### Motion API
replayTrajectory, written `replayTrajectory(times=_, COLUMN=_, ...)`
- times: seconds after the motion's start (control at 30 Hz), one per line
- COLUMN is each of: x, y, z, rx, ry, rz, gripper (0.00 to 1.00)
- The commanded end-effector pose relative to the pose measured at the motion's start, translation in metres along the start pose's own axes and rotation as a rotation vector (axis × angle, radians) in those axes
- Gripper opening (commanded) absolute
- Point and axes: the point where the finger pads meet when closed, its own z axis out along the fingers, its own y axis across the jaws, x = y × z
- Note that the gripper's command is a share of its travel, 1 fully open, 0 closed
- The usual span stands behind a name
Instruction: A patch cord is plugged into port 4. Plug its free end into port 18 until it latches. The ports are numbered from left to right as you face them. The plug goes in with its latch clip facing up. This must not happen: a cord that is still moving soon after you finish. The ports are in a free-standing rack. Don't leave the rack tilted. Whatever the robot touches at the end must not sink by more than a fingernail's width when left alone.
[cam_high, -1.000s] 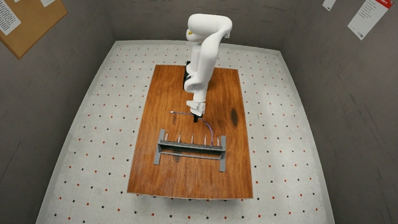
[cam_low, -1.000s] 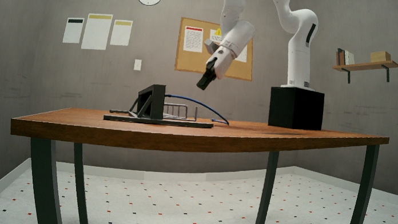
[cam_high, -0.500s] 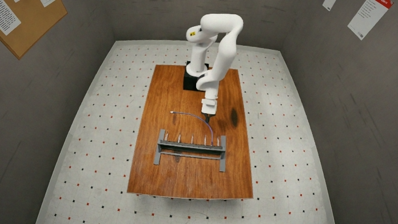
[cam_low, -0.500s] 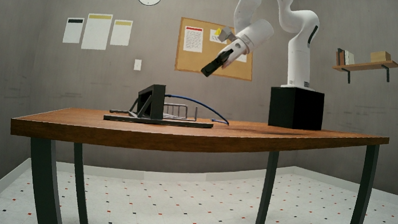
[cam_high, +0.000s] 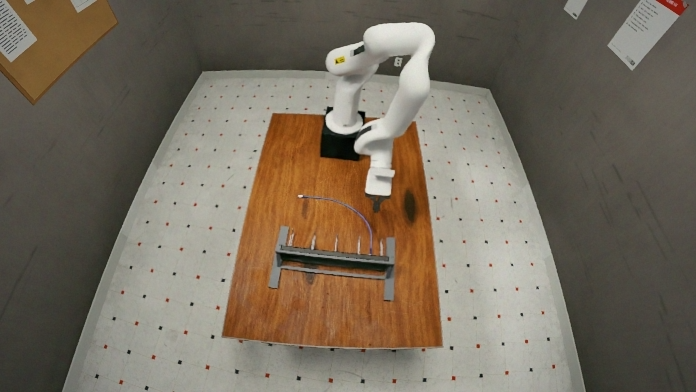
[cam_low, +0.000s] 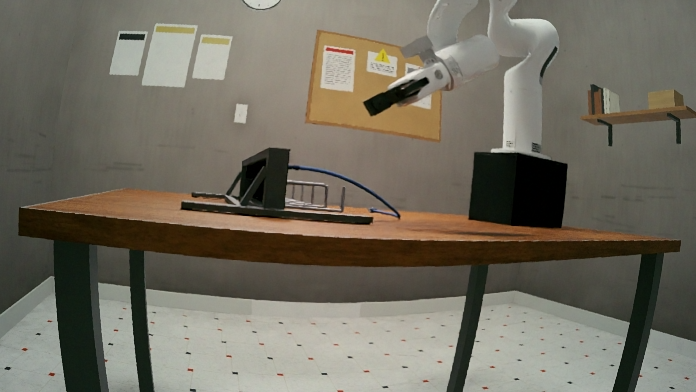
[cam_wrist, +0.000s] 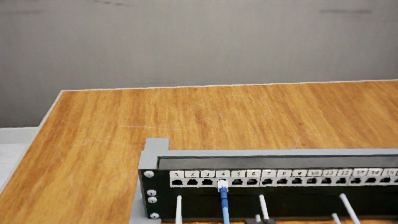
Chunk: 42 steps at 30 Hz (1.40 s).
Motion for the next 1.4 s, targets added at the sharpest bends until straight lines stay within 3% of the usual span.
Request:
replayTrajectory(times=0.0, x=0.001, y=-0.001, z=0.002, rx=0.001, ry=0.005, rz=-0.005, gripper=0.00)
replayTrajectory(times=0.67, x=0.002, y=-0.001, z=0.037, rx=0.001, ry=0.005, rz=-0.005, gripper=0.00)
replayTrajectory(times=1.37, x=0.002, y=-0.001, z=0.039, rx=0.001, ry=0.005, rz=-0.005, gripper=0.00)
